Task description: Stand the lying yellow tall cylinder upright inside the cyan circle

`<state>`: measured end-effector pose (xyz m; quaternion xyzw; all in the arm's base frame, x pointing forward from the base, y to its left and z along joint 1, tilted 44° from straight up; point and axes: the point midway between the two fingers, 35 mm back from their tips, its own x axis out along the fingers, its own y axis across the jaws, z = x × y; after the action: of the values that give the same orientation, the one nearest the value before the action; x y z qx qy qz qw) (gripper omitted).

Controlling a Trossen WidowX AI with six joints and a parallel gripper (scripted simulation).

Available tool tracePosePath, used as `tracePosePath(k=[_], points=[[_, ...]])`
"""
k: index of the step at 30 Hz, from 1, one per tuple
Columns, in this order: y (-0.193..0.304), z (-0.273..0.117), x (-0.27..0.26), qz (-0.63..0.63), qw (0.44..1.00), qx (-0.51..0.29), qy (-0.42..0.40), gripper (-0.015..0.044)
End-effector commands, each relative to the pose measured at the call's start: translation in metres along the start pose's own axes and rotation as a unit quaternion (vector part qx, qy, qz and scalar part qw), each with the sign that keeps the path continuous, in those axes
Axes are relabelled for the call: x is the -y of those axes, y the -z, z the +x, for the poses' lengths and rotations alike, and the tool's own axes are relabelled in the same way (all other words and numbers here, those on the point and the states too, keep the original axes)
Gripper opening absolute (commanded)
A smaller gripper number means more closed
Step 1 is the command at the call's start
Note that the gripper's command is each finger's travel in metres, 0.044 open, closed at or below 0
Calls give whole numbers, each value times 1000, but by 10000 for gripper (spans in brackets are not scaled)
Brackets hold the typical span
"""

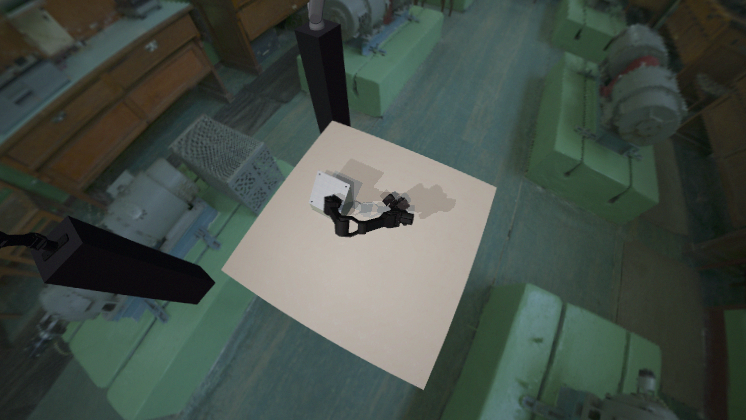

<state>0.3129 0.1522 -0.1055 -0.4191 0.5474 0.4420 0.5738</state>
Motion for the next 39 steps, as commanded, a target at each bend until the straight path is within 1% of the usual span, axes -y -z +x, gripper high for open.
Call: tracePosePath(k=[1, 39], points=[[0, -1, -2, -4, 1000, 15, -2, 105], [2, -13, 1, -36, 987, 156, 11, 105]])
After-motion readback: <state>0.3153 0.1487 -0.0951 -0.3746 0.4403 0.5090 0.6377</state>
